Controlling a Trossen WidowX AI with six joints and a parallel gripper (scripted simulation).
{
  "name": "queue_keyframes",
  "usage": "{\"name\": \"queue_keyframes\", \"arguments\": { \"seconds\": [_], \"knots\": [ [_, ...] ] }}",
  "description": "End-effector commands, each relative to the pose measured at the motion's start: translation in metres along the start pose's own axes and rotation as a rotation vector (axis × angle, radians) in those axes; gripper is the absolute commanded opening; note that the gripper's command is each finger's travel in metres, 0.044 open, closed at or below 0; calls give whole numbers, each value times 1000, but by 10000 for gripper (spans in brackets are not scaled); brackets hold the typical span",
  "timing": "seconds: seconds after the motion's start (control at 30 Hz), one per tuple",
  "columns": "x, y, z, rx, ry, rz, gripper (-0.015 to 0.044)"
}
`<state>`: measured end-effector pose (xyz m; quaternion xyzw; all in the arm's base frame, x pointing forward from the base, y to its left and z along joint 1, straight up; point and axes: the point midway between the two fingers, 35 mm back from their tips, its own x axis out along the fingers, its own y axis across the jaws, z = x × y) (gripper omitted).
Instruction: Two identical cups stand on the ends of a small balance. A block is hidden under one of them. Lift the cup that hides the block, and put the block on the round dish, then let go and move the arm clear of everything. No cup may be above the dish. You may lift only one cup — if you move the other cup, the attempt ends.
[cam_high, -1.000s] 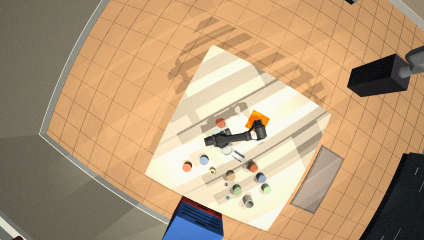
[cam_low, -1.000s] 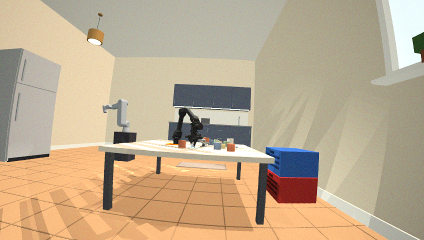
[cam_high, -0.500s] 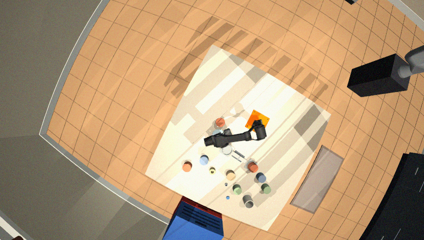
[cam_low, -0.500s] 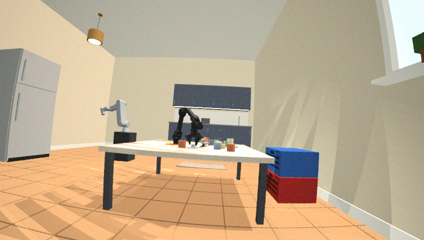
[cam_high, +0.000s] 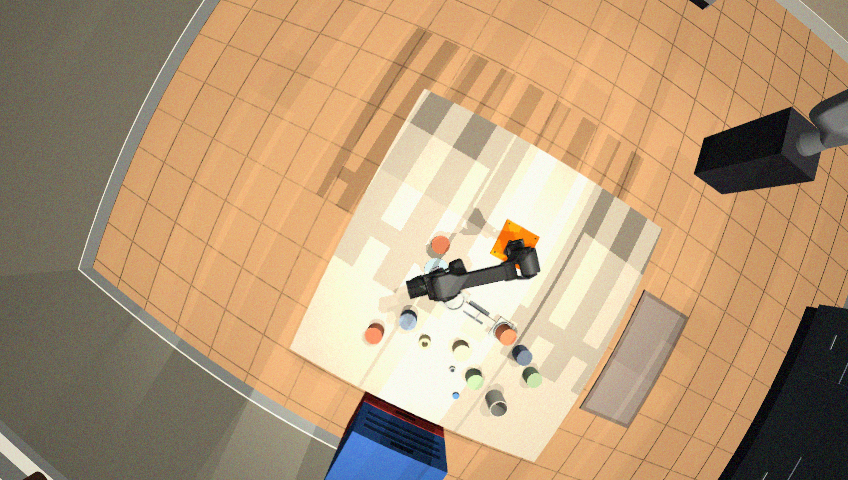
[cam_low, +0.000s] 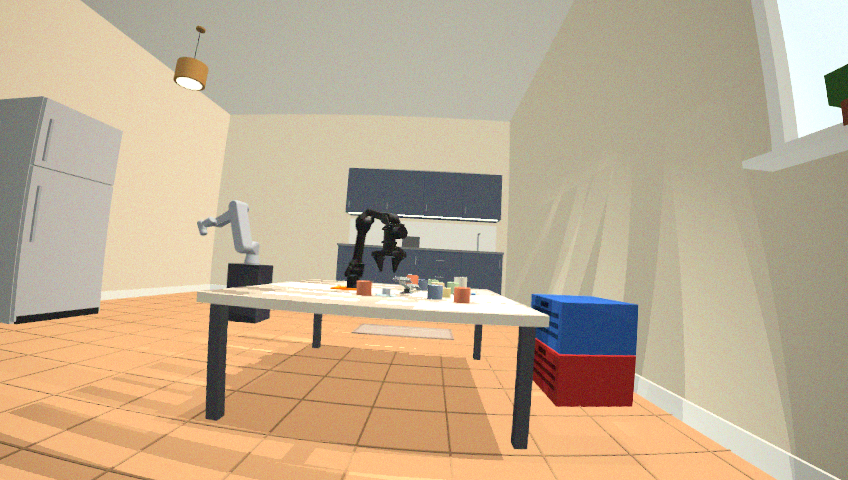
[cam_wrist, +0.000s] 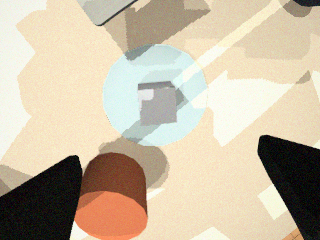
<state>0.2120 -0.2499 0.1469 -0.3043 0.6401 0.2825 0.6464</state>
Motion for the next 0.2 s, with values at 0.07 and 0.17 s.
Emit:
{"name": "queue_keyframes", "arguments": {
  "seconds": [0.07,0.17],
  "knots": [
    [-7,2,0,0,0,-2,440],
    [-7,2,0,0,0,-2,440]
  ]
}}
